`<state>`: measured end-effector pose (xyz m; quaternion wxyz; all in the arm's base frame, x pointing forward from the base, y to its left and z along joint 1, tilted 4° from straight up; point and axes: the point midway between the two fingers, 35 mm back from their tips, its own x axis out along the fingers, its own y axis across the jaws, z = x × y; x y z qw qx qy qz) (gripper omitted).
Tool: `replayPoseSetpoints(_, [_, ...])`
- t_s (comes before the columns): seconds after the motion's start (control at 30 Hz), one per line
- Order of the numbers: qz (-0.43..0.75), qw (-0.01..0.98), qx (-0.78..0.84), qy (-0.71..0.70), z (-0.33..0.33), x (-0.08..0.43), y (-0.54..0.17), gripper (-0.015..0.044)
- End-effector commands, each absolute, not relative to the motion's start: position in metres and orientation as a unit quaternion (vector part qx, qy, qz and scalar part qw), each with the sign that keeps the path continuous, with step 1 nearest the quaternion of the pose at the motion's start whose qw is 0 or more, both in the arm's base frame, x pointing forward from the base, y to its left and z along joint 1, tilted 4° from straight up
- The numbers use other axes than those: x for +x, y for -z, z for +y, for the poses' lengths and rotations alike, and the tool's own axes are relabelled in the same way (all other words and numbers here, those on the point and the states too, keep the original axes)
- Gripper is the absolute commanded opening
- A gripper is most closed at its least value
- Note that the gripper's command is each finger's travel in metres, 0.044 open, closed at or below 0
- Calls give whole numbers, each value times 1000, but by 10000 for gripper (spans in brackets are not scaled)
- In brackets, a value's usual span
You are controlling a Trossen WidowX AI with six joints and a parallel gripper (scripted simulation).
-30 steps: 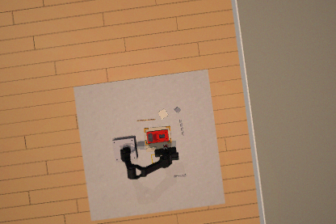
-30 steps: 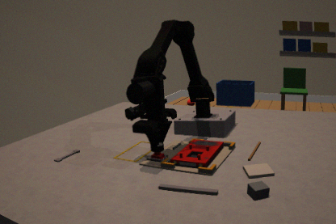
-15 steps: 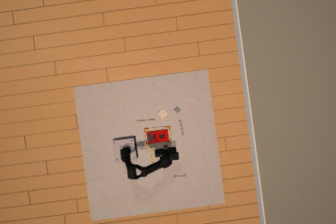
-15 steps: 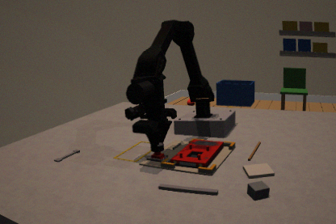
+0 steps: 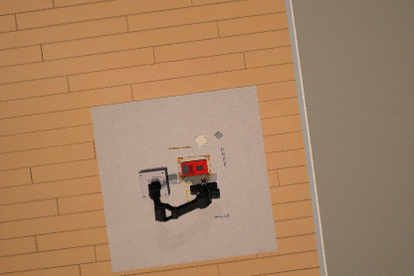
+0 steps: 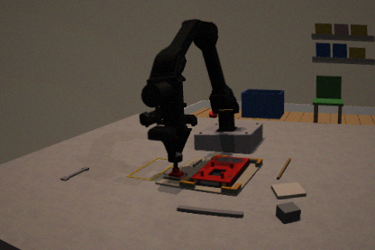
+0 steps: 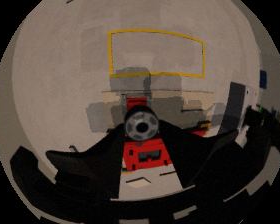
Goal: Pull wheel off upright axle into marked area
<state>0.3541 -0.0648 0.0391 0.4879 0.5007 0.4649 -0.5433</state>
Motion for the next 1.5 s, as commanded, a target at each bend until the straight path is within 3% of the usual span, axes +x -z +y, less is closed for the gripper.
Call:
replayPoseSetpoints(0.0, [460,492,504,541,-65,355,-47,0])
replayPoseSetpoints(1.07, [460,492,505,540,-61,352,-87,0])
replayPoseSetpoints(1.47, [461,492,502,542,-114,324,-87,0])
